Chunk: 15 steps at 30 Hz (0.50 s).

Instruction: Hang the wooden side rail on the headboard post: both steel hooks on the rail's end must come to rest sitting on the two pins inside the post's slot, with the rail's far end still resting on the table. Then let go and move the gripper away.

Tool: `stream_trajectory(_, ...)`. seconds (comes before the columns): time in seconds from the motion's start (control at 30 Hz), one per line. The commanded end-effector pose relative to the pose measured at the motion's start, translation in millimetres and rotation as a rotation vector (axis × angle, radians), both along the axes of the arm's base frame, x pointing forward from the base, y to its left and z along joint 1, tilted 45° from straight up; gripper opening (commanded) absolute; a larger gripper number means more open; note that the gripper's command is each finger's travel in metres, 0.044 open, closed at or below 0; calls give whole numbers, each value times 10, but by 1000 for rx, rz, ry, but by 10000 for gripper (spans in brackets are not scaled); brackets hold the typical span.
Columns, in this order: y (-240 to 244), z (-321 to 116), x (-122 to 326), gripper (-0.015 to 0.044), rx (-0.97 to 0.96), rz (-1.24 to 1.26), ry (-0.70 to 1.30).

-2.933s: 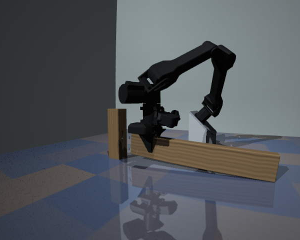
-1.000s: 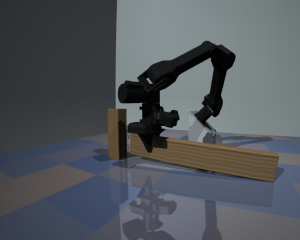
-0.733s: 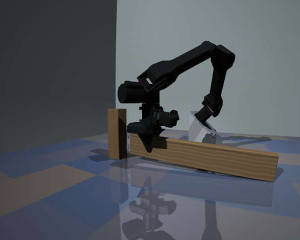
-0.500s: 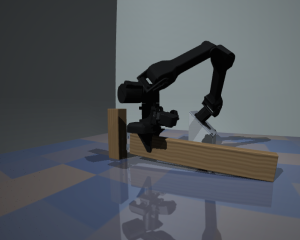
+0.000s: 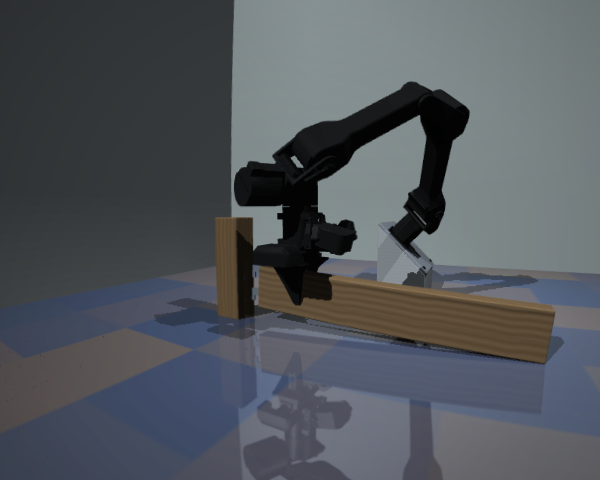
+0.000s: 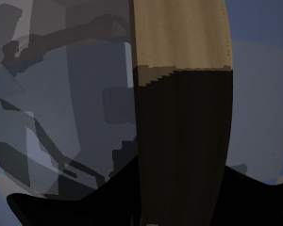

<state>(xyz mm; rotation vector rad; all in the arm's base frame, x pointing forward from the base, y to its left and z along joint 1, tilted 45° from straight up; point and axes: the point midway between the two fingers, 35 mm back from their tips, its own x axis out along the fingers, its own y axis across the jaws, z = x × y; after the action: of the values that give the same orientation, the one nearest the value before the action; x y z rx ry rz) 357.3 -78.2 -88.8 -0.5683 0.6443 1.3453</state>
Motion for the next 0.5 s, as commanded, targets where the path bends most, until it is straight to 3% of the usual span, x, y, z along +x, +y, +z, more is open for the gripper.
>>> stream_trajectory(0.0, -61, -1, 0, 0, -6, -10, -3)
stream_trajectory(0.47, -73, -9, -10, 0, -6, -10, -3)
